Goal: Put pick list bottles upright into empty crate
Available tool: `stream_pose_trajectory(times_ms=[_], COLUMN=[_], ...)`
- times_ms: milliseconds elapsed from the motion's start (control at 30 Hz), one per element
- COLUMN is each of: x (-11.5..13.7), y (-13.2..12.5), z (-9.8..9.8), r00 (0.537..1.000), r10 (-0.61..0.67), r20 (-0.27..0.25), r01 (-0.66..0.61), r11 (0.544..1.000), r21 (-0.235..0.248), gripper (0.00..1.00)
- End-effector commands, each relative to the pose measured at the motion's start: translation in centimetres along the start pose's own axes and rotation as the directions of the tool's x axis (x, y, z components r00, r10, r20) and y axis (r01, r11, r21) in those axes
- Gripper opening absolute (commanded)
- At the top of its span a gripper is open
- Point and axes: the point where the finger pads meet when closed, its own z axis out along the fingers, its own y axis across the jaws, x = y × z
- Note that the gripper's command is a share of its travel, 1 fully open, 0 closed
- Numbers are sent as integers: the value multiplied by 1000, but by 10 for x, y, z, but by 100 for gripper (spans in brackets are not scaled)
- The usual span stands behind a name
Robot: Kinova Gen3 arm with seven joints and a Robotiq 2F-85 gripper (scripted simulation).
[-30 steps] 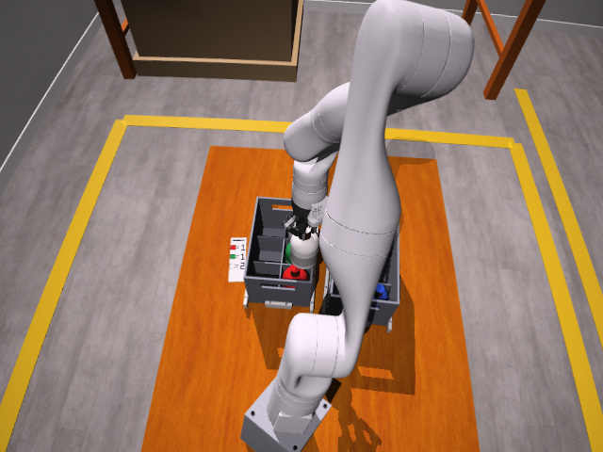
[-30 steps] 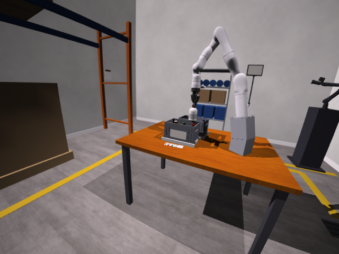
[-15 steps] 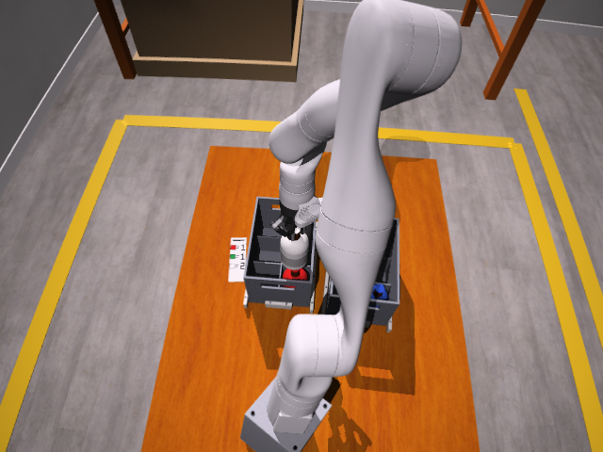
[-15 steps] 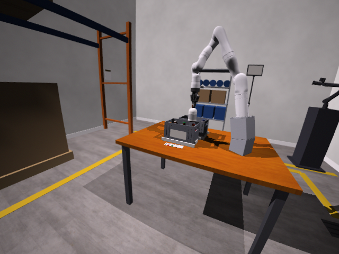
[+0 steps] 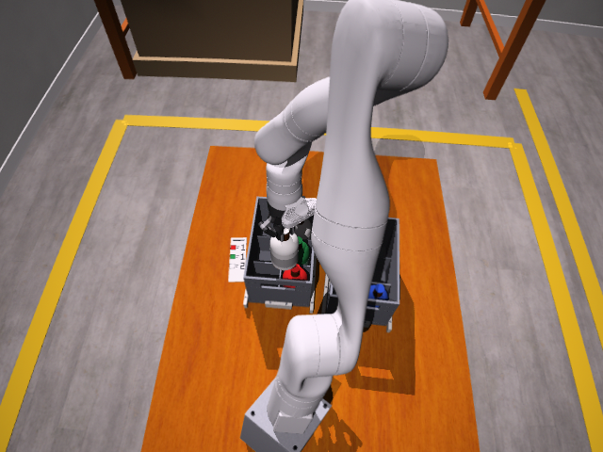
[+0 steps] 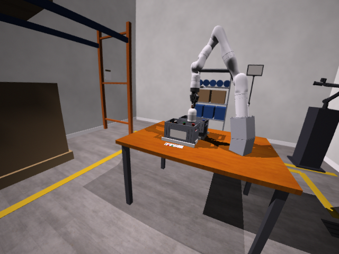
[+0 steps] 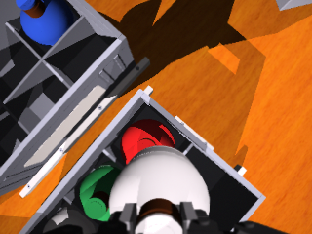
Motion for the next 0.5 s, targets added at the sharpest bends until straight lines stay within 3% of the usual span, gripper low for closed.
stream_pose_trajectory(times_ms=[0,467], x=[-5,-18], y=[6,26], z=[-1,0], r00=[1000,1000], r10=[0,0], r20=[2,2], r01=[0,0], r11=[1000,1000], r21=[1,1], gripper=[10,10])
